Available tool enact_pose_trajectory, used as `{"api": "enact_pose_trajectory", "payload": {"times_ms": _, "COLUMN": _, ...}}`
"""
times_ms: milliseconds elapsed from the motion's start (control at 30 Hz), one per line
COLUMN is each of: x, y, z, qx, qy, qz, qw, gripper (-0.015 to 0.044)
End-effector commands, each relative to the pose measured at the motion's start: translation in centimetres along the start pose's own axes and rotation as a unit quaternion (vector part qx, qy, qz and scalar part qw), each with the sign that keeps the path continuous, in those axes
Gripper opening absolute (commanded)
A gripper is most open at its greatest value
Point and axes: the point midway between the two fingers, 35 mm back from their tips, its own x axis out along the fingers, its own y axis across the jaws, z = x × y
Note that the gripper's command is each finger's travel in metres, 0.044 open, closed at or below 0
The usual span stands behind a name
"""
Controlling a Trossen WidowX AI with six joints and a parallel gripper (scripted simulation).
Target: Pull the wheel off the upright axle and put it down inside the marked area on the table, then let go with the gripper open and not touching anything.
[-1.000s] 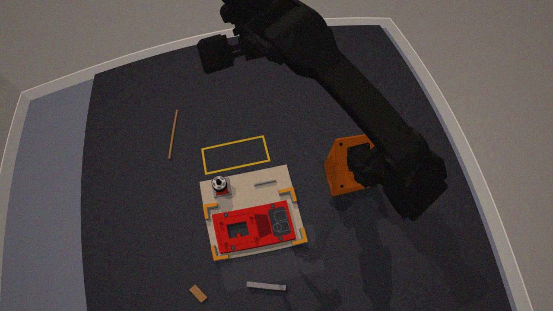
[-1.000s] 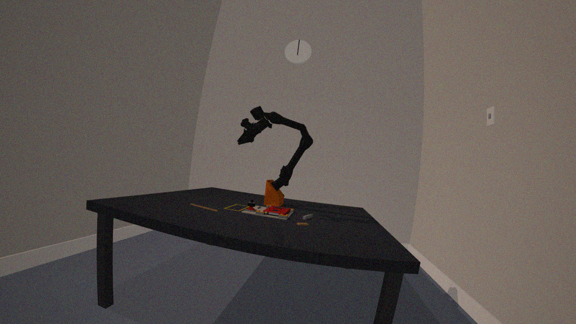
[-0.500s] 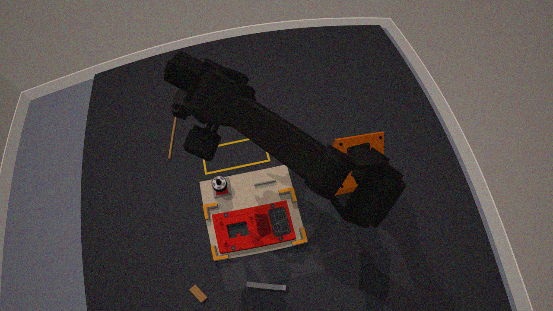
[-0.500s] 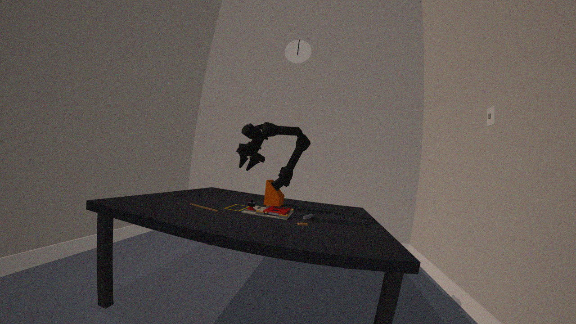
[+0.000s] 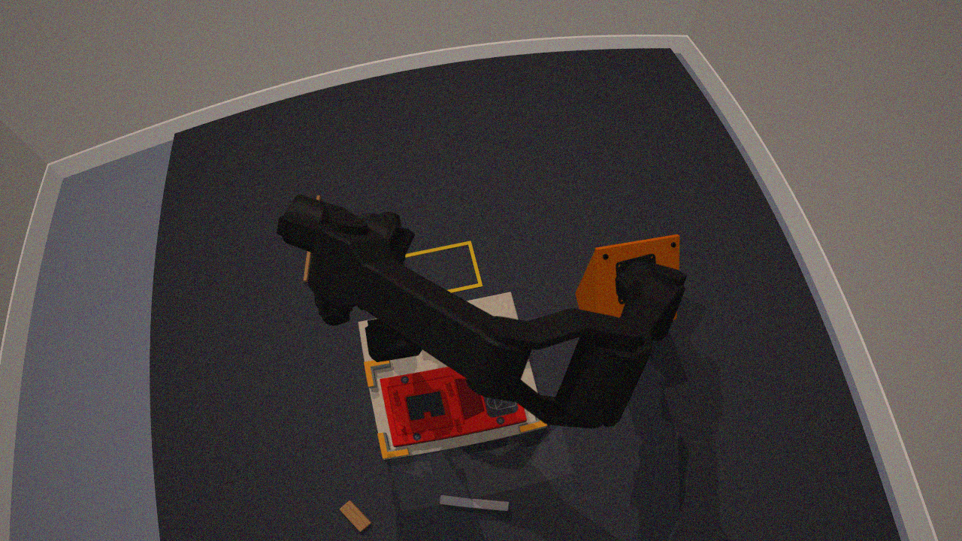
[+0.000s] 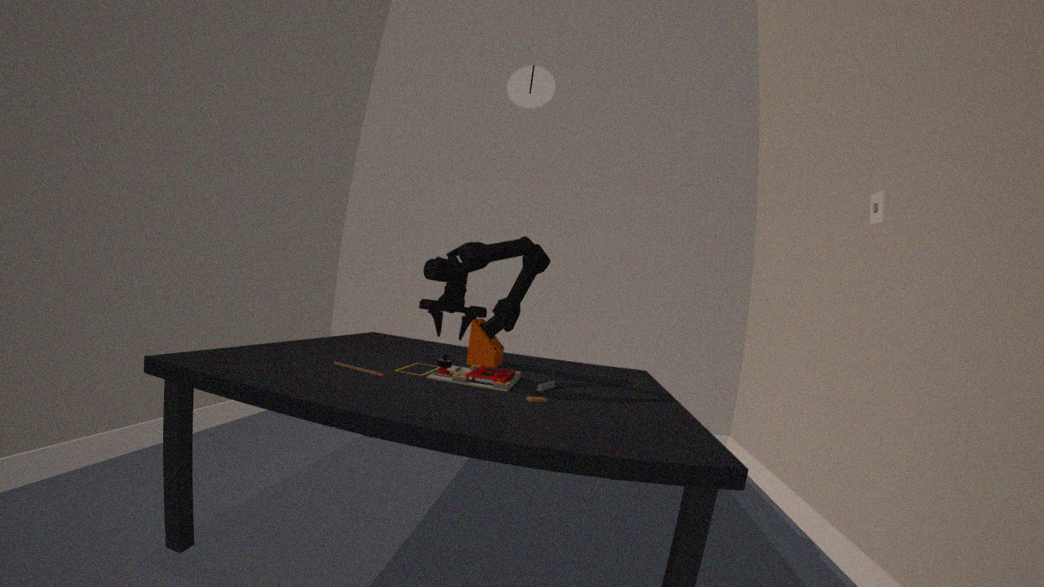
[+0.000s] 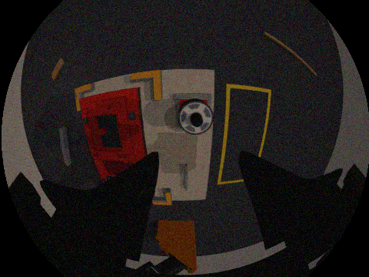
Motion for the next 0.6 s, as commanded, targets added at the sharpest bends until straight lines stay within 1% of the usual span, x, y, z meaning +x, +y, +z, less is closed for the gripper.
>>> {"api": "enact_pose_trajectory", "payload": {"times_ms": 0, "x": 0.0, "y": 0.1, "z": 0.1, "qx": -0.012, "qy": -0.001, "qz": 0.006, "qw": 1.0, "gripper": 0.03}}
{"api": "enact_pose_trajectory", "payload": {"times_ms": 367, "x": 0.1, "y": -0.1, "z": 1.3, "qx": -0.012, "qy": -0.001, "qz": 0.006, "qw": 1.0, "gripper": 0.03}}
{"api": "enact_pose_trajectory", "payload": {"times_ms": 567, "x": 2.6, "y": -0.3, "z": 1.4, "qx": -0.012, "qy": -0.001, "qz": 0.006, "qw": 1.0, "gripper": 0.03}}
